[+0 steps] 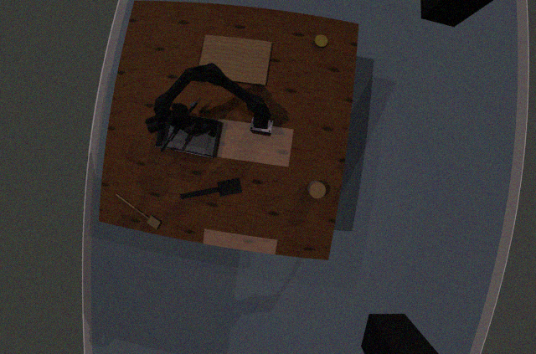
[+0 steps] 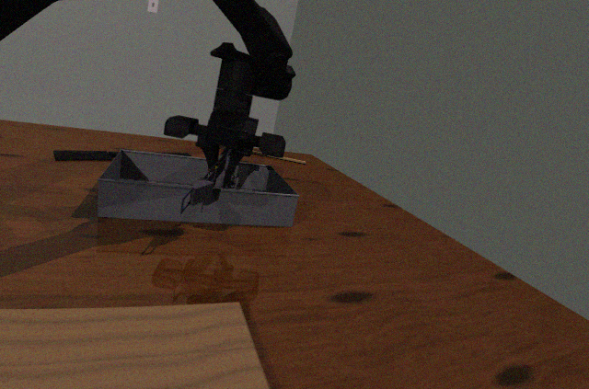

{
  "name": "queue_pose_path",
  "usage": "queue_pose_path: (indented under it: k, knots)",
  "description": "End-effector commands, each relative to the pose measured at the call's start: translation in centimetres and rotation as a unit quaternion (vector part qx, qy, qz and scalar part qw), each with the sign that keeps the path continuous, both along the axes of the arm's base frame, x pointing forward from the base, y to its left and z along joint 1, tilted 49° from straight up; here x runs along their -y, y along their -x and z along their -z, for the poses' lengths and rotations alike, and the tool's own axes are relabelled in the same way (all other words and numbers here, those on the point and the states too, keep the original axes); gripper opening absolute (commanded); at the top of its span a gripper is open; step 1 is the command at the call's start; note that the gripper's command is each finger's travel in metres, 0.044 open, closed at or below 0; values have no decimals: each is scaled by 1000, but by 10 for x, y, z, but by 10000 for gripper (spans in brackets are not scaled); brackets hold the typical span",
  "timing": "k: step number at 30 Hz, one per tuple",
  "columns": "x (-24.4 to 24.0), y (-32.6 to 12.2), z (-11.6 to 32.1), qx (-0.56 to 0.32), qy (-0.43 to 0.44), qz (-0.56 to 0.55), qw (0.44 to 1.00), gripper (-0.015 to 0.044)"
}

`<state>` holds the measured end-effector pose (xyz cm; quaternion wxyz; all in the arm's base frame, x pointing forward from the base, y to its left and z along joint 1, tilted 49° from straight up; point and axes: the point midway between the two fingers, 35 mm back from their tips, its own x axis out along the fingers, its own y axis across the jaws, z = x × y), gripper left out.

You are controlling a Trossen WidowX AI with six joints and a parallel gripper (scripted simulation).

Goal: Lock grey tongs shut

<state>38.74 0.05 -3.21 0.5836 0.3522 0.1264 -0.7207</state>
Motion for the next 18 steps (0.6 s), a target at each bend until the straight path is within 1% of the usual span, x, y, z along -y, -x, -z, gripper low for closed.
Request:
queue_pose_path:
  k: [1,5,18]
  knots:
    - [-45,-9,-34,1,-5,-22,1000,-150]
    - [-81,-5,-68,-11,-2,-37,999,-150]
    - [-79,-4,-69,-13,0,-37,999,-150]
